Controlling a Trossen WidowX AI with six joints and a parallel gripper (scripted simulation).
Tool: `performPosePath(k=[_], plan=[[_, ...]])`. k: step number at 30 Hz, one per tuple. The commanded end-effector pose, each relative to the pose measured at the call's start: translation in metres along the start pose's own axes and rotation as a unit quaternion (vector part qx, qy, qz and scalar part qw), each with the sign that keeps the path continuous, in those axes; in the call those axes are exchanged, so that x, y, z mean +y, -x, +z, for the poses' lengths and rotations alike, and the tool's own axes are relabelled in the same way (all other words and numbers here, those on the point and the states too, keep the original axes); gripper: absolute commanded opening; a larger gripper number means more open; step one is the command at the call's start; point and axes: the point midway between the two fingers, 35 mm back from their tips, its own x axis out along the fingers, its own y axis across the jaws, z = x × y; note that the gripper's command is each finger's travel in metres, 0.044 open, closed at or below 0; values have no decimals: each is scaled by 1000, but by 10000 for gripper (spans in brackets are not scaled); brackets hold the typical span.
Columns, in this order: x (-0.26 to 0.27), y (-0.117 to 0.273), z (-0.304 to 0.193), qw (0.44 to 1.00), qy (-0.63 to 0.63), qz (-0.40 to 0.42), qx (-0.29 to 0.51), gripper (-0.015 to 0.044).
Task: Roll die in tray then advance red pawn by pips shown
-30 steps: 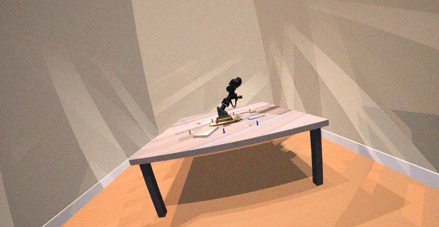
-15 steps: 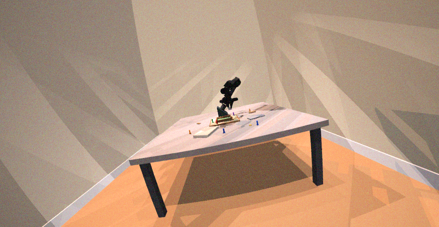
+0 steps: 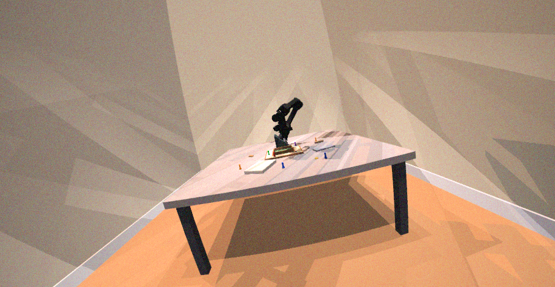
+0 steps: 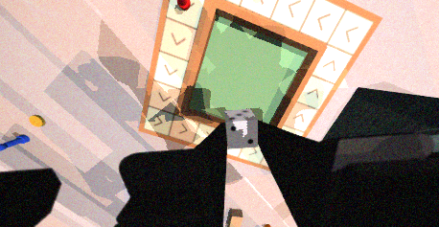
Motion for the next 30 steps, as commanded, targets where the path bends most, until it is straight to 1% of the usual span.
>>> performPosePath(k=[1, 9, 16, 23, 30], plan=[[-8, -4, 10, 998, -67, -2, 1, 0], [-21, -10, 28, 980, -197, -2, 4, 0], [-23, -12, 29, 978, -207, -9, -4, 0], [-29, -20, 27, 971, -206, -70, -100, 0], [-33, -24, 28, 952, -202, -105, -207, 0]])
